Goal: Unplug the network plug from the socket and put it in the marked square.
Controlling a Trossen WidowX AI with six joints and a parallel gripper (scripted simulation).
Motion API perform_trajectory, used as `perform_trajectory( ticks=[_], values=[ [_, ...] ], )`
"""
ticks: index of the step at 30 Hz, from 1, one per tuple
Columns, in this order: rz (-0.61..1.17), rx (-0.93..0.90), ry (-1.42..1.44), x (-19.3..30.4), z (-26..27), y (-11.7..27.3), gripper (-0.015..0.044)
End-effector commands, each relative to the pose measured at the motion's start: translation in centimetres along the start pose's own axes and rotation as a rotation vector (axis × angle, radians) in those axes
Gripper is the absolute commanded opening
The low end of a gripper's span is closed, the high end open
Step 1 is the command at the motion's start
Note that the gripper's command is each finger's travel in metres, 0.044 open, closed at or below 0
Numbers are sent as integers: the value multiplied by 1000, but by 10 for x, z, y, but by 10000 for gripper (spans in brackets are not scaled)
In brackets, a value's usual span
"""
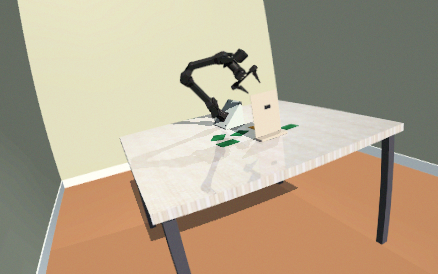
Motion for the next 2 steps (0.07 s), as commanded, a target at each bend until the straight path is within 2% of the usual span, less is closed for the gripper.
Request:
perform_trajectory(
  ticks=[1,2],
  values=[
    [-3,3,-3,0,0,0,440],
    [-3,3,-3,0,0,0,440]
  ],
)
Point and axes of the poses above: the point midway between the two fingers, 35 mm back from their tips, its own y axis back along the fingers, its own z axis across the jaws, x = y × z, the point moved 7 cm from there along y, back along the fingers, and after that the axes turned 9 degrees about y, right-handed, at the moved point
